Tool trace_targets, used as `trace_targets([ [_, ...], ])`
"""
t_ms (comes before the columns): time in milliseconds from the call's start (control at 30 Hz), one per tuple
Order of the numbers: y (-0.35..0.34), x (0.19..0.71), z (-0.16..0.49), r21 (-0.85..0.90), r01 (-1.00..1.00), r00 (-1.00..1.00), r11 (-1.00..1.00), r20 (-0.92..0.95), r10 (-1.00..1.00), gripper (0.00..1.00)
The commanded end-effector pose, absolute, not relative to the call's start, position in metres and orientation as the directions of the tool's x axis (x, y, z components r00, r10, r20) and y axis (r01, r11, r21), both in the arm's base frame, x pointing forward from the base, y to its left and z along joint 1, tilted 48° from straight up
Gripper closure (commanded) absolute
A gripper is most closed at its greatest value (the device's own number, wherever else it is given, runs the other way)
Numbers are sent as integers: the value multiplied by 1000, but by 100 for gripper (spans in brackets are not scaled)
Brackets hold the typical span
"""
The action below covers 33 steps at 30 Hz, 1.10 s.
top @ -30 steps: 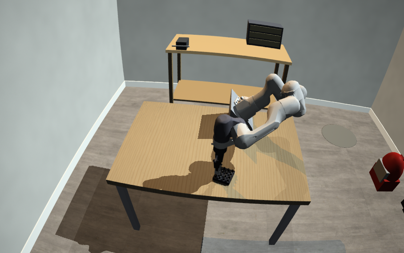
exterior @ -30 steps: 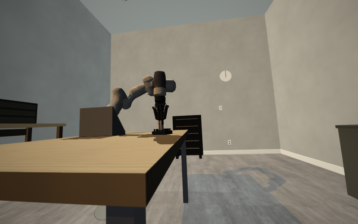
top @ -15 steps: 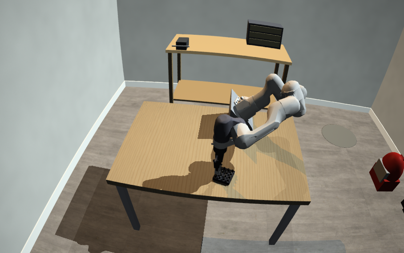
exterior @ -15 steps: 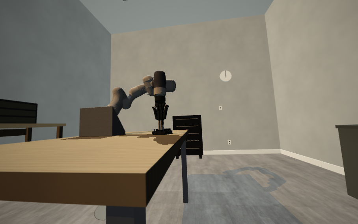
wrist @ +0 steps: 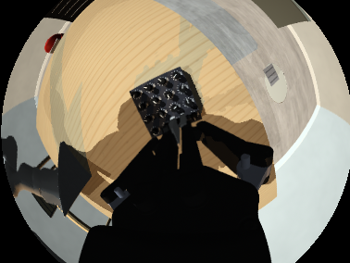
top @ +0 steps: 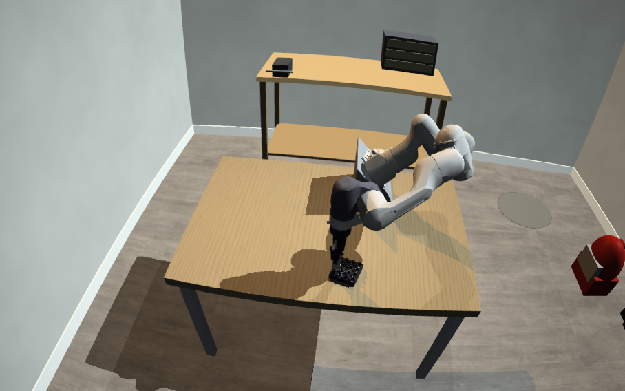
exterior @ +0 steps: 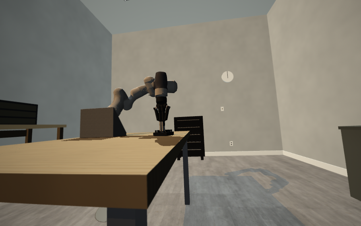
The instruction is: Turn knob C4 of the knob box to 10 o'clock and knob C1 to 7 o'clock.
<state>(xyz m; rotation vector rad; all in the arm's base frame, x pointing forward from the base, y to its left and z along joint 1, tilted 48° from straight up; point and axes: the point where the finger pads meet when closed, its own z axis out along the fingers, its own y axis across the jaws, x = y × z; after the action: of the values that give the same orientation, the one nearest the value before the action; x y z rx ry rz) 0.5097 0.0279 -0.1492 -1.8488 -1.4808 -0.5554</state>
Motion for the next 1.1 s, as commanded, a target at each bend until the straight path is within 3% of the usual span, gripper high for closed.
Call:
trace_targets([
  [0, 29, 509, -151, -247, 964, 252, -104, 703, 665, 95],
  [500, 29, 509, -151, -198, 978, 186, -59, 718, 671, 95],
  [1067, 29, 509, -151, -38, 995, -30, 88, 744, 668, 95],
])
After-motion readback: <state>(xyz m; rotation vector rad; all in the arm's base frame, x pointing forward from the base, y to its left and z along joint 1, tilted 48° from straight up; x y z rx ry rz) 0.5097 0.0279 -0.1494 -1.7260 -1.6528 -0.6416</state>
